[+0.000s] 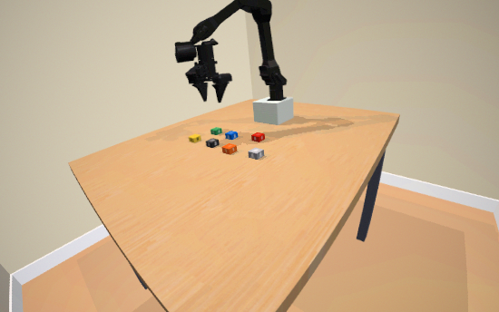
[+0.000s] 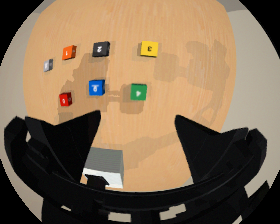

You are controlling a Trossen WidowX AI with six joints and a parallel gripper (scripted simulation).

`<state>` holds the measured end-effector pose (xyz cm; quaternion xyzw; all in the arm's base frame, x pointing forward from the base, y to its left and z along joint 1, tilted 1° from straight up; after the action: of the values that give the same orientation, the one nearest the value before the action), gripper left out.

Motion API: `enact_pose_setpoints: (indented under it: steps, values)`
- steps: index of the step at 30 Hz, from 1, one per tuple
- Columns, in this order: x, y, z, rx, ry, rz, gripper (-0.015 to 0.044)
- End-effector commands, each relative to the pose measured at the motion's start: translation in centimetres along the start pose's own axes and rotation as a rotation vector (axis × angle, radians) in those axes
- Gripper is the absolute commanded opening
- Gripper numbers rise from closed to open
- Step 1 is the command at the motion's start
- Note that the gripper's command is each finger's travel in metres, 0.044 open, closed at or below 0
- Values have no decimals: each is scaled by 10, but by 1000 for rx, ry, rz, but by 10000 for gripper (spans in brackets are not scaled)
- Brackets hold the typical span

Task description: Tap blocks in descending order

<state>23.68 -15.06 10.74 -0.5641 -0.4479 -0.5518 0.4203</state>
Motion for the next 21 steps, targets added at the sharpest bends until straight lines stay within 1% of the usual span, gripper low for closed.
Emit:
enact_pose_setpoints:
  steps: [1,5,7,21]
  values:
    - [0,2,9,4,5,0,400]
    - [0,5,61,4,11,0,400]
    - [1,4,79,4,12,0,400]
    - [1,4,81,4,12,0,400]
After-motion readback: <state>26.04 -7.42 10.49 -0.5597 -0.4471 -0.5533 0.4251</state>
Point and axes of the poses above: the point midway between the two fingers, 35 mm back from their tips, its own x axis back along the fingers, its own z axis across the jaws, y = z × x, the point moved 3 cm from there along x, back along the fingers, and after that the axes turned 5 degrees about -x, right-handed, at the moved point
